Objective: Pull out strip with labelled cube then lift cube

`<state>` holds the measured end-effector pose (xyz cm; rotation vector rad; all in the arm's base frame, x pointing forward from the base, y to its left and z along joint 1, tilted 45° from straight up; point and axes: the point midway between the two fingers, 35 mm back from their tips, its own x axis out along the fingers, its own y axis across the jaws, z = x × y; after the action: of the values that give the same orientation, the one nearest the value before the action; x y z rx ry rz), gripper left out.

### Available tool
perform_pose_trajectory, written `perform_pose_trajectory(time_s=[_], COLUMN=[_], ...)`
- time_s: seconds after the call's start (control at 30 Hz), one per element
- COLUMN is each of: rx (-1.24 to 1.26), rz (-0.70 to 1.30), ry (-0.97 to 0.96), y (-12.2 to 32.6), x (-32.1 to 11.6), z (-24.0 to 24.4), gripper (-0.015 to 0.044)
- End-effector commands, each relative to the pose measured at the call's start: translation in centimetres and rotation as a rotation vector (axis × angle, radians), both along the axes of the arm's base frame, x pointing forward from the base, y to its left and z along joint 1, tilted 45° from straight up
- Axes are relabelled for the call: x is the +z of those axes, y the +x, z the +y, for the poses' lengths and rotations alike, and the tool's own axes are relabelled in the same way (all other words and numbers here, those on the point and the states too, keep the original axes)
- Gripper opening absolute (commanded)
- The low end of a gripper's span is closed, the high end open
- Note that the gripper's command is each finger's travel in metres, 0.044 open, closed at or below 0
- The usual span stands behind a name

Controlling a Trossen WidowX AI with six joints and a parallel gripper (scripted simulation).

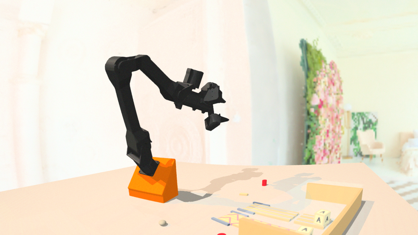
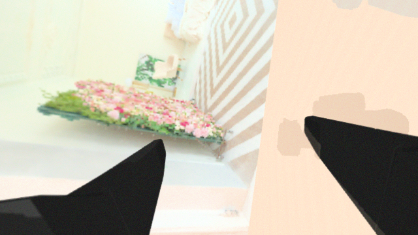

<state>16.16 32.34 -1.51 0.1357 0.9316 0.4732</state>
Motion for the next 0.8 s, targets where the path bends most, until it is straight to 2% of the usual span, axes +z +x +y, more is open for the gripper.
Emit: perform_pose_trajectory(time_s=[0.0, 0.27, 0.5, 0.77], rx=[-0.042, -0.192, -0.347, -0.361], rz=[-0.190, -0.508, -0.584, -0.580], ry=[-0.115, -0.519, -0.973, -1.019], y=[4.5, 12.0, 13.8, 13.8], x=[2.6, 8.7, 13.7, 14.1], z=[-3.4, -13.7, -24.0, -25.0], gripper=[0.0400, 0.0400, 0.0400, 0.0400])
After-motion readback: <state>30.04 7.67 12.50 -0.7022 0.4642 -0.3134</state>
